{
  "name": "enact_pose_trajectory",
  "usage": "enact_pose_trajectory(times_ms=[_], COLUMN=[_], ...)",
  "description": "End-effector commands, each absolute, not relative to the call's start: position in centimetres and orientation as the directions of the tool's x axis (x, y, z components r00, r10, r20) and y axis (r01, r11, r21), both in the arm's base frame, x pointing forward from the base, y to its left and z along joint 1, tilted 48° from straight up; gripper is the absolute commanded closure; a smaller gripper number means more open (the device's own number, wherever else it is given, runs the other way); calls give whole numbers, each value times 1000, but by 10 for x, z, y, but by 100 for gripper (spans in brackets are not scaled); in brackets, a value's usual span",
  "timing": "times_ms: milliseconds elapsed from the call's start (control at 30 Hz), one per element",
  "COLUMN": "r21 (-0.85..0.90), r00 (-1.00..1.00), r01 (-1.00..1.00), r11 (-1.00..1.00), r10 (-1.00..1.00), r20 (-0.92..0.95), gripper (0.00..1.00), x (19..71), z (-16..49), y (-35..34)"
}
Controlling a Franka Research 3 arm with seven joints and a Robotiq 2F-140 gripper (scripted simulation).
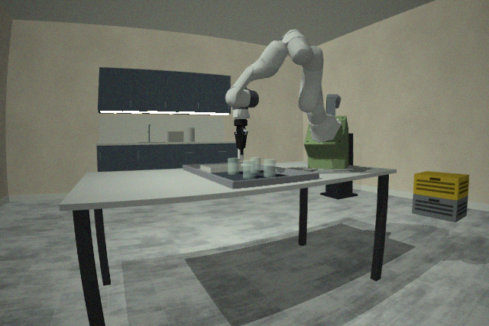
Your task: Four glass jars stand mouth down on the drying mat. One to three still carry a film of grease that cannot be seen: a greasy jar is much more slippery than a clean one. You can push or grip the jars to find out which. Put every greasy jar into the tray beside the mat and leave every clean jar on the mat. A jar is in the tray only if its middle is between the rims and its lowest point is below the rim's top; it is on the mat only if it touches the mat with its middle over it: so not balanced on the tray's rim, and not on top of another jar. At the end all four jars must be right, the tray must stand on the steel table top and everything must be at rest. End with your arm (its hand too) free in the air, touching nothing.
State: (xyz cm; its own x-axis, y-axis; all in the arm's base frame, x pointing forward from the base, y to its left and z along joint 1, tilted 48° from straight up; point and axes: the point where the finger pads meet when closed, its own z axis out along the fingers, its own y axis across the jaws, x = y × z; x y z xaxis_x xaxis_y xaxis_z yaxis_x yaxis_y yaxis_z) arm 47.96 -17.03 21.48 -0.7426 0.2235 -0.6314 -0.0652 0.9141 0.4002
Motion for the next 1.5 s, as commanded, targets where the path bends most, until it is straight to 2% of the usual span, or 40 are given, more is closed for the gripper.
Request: enact_pose_trajectory(times_ms=[0, 1467], r21=[400, 400], r00=[-745, -745], r01=[-61, -61], r11=[915, 915], r10=[225, 225], r20=[-628, -628], gripper=[100, 100], x=[480, 483], z=[214, 219], y=[-171, -173])
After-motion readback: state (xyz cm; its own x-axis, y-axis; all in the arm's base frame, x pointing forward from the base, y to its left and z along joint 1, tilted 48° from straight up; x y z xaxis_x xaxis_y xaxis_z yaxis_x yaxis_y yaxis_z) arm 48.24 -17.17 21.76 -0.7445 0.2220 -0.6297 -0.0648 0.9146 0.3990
